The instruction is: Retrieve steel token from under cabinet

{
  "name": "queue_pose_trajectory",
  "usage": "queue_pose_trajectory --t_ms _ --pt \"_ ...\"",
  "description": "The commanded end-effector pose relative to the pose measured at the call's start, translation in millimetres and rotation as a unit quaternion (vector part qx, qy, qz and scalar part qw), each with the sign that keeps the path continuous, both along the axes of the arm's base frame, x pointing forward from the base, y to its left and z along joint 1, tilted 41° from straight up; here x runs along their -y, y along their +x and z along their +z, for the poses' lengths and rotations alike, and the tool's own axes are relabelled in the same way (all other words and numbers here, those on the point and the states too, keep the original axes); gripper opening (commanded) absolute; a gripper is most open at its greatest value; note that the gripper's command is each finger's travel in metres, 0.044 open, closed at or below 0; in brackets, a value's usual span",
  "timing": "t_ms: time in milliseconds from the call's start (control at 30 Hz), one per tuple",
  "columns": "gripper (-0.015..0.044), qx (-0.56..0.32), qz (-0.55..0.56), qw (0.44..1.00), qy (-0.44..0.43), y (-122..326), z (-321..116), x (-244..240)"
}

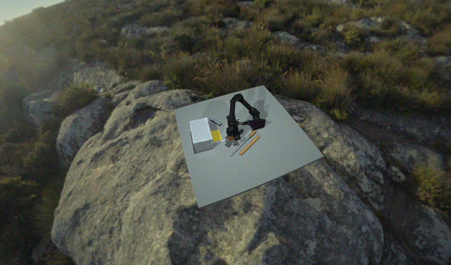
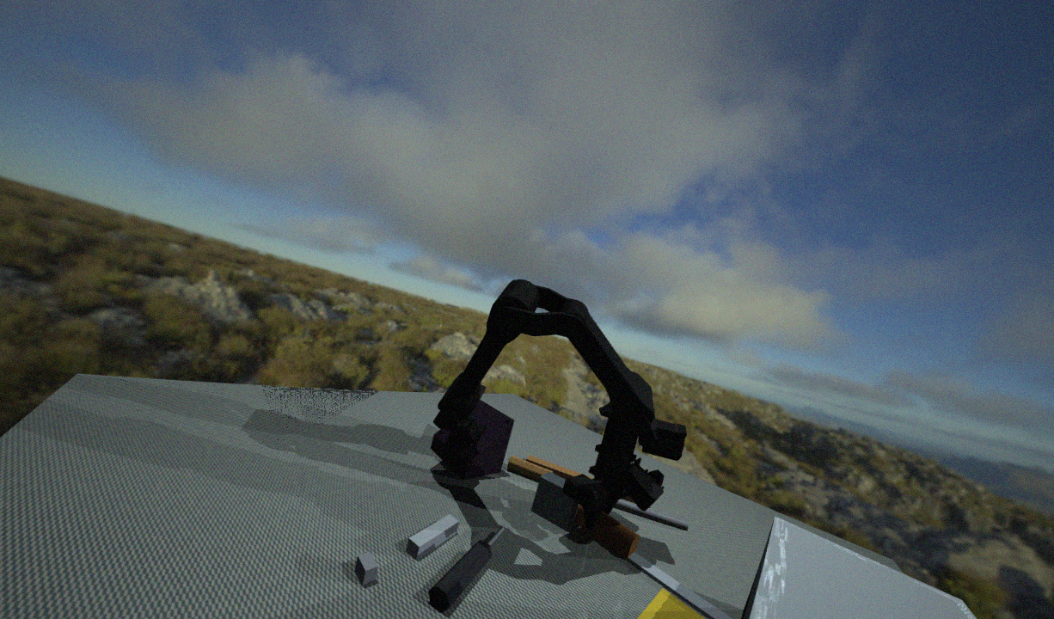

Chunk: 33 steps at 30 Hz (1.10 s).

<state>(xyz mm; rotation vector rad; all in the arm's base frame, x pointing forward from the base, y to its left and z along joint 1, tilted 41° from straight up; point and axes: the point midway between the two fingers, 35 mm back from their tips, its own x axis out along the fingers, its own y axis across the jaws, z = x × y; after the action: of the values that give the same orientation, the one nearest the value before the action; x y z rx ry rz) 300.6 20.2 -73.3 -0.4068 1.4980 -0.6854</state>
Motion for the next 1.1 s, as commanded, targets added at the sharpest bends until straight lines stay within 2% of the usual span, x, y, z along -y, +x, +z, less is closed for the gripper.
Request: queue_pose_trajectory --t_ms 0,1067 --pt "0.0 -0.002 -0.001 1.0 -0.001 -9.0 -1.3 -1.1" --pt "0.0 -0.003 -0.001 1.0 0.0 -50.8 -5.1 -9.5"
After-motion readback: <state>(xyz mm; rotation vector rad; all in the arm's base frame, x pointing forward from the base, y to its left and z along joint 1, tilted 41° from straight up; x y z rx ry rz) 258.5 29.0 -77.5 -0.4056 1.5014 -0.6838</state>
